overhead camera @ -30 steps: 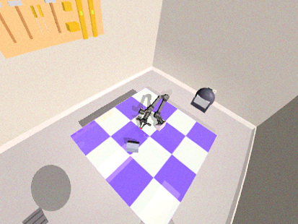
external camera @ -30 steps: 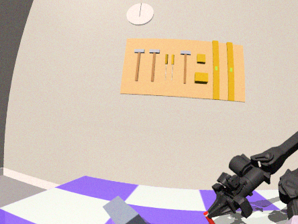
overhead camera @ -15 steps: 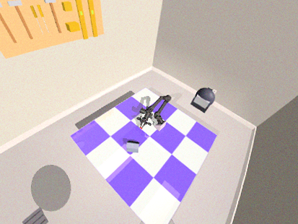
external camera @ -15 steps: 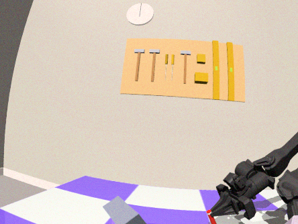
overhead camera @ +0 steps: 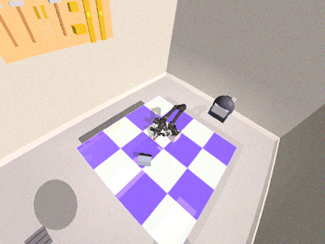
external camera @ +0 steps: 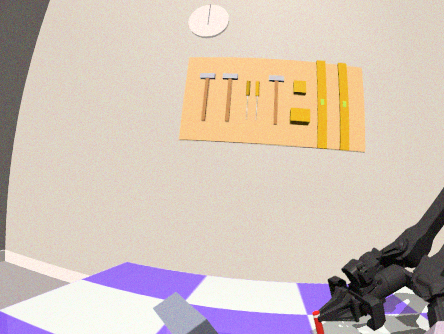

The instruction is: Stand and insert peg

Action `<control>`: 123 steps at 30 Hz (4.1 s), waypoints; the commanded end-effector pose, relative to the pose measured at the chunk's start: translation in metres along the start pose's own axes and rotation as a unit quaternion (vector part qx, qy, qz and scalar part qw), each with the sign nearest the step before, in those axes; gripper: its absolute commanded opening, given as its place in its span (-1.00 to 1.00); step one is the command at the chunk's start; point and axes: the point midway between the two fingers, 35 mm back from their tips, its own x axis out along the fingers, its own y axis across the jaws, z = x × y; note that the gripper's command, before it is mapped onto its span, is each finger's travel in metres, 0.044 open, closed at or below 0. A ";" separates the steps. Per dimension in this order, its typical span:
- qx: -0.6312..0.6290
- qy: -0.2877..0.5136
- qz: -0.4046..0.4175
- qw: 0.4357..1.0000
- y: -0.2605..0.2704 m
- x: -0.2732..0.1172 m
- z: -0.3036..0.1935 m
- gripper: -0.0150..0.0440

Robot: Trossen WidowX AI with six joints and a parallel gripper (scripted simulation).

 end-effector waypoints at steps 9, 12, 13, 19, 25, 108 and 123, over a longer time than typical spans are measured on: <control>0.000 -0.054 0.003 0.999 0.002 -0.007 -0.005 -0.33; 0.000 -0.067 0.003 0.998 0.002 -0.008 -0.006 -0.33; 0.000 -0.072 0.003 0.997 0.003 -0.009 -0.007 -0.33; 0.000 -0.097 0.003 0.995 0.003 -0.012 -0.009 -0.33; 0.000 -0.117 0.004 0.993 0.003 -0.014 -0.011 -0.33; -0.002 -0.145 0.000 0.989 0.007 -0.018 -0.019 -0.05; -0.002 -0.145 0.000 0.989 0.007 -0.018 -0.019 -0.05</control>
